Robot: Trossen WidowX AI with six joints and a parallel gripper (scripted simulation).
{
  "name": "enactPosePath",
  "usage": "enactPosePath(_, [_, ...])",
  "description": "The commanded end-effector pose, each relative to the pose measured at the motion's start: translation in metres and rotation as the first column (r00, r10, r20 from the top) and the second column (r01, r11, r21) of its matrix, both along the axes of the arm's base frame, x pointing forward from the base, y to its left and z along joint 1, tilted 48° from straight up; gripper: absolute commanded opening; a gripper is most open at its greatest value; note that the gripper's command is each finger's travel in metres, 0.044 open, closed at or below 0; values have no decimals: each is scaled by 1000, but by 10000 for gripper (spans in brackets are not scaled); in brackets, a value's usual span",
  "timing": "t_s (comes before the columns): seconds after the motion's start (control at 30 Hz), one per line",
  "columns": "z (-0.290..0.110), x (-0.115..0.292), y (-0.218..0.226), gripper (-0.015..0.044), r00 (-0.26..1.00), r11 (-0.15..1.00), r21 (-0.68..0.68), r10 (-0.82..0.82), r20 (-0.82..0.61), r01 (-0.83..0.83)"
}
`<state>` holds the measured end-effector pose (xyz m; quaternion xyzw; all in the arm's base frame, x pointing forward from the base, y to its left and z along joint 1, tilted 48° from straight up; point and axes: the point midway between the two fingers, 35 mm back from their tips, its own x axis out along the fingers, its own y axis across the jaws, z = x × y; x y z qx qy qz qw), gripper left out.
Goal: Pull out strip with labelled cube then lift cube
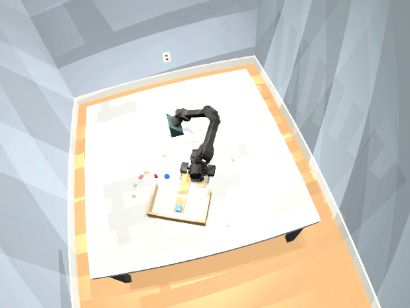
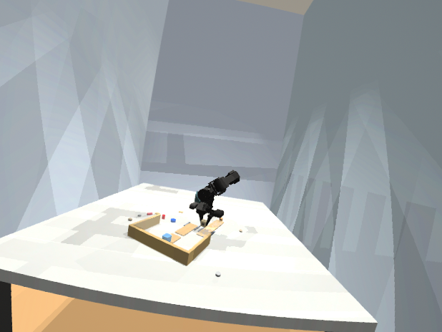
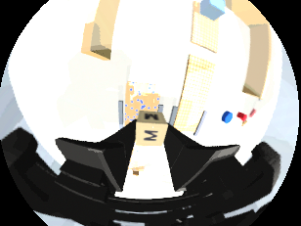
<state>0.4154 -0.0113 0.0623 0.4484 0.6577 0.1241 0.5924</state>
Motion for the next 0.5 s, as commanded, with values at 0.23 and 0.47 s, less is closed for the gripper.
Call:
enactPosePath(0.23, [4,-27,-10,0,1000,1000,2,0,-9,0])
enactPosePath(0.47, [0,-51,-12,0,1000,1000,1,0,-11,0])
